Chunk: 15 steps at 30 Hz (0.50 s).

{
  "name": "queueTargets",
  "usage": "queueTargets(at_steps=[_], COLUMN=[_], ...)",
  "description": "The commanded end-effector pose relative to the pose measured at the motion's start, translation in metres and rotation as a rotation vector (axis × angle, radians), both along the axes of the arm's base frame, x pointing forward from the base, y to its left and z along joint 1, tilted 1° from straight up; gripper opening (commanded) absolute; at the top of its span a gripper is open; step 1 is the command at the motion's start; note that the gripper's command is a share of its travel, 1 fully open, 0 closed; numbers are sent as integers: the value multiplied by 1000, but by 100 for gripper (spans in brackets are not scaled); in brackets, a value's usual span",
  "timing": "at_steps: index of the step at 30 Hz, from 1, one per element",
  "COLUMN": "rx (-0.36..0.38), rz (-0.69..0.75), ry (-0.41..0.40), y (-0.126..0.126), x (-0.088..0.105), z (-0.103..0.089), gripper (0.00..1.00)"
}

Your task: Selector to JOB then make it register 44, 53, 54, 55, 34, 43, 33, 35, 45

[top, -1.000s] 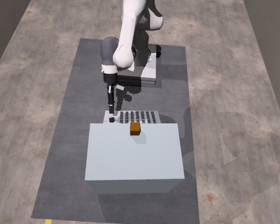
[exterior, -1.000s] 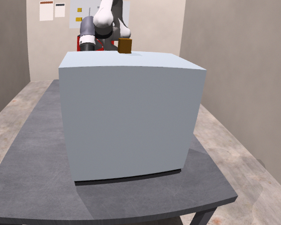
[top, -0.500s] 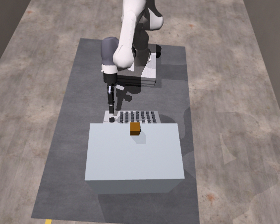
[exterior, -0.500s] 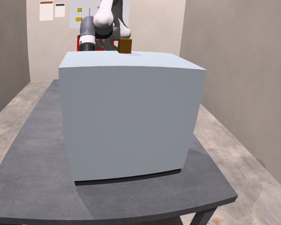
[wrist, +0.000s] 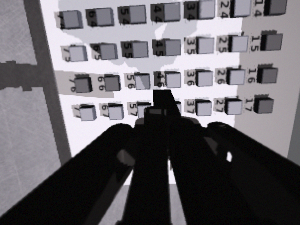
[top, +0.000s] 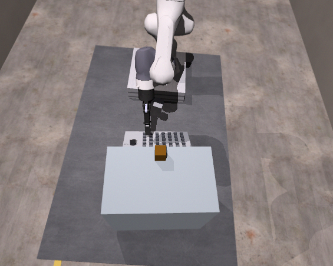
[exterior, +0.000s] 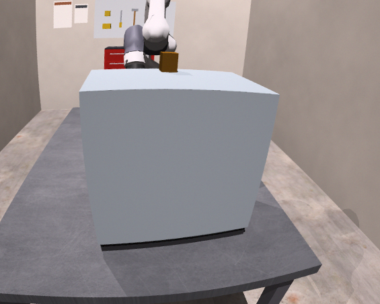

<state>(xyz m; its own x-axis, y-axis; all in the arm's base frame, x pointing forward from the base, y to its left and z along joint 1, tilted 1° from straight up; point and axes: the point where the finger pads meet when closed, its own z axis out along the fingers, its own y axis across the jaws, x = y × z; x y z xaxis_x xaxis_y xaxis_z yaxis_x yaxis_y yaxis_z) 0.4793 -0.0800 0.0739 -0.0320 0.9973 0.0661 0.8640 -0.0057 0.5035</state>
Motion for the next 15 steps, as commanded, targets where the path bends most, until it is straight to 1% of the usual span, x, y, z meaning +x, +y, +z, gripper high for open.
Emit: queueTargets(at_steps=[1,3,15], rx=[-50,-53,-53], rz=[14,19,20], ry=[-33,-34,-34], y=[35,48,50], x=[-13,-16,-14], z=[-12,-15,-19], gripper=[10,10,10])
